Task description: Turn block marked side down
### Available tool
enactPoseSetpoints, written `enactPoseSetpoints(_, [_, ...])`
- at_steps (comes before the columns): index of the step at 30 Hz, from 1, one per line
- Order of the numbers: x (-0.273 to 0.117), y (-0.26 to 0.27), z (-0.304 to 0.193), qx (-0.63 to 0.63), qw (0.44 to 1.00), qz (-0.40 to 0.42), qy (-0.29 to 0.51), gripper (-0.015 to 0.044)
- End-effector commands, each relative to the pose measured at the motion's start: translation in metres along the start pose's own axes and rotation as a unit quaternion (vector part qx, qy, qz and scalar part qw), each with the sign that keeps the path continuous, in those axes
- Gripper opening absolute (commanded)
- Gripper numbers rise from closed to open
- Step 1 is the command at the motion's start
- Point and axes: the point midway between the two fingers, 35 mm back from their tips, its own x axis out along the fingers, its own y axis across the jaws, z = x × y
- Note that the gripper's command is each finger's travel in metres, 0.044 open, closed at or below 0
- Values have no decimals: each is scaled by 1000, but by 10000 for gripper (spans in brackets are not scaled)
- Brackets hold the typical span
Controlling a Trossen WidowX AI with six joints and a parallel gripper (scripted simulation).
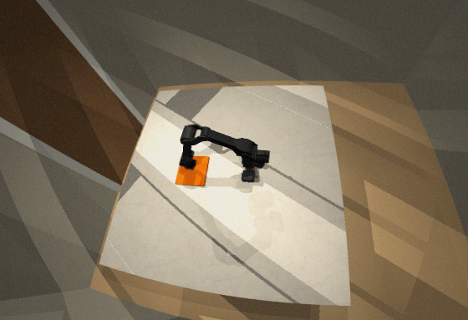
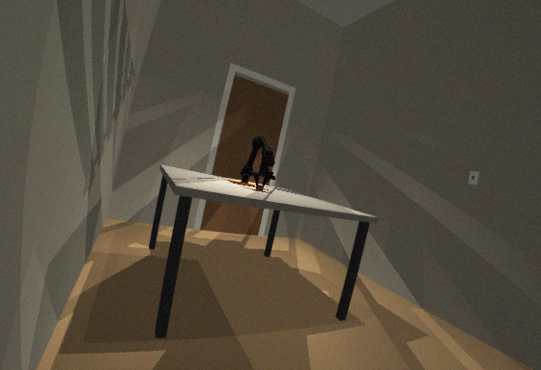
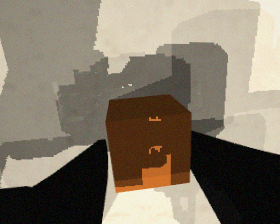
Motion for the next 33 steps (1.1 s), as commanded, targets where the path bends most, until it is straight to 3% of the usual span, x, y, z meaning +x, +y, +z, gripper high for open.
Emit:
enactPoseSetpoints(1, [0,-1,0,1,1000,-2,-1,177])
enactPoseSetpoints(15, [0,-1,0,1,1000,-2,-1,84])
enactPoseSetpoints(18, [-8,-1,1,1,1000,-2,-1,5])
enactPoseSetpoints(22, [-29,-1,0,1,1000,-2,-1,0])
enactPoseSetpoints(33, [-27,-1,2,2,999,-1,-42,0])
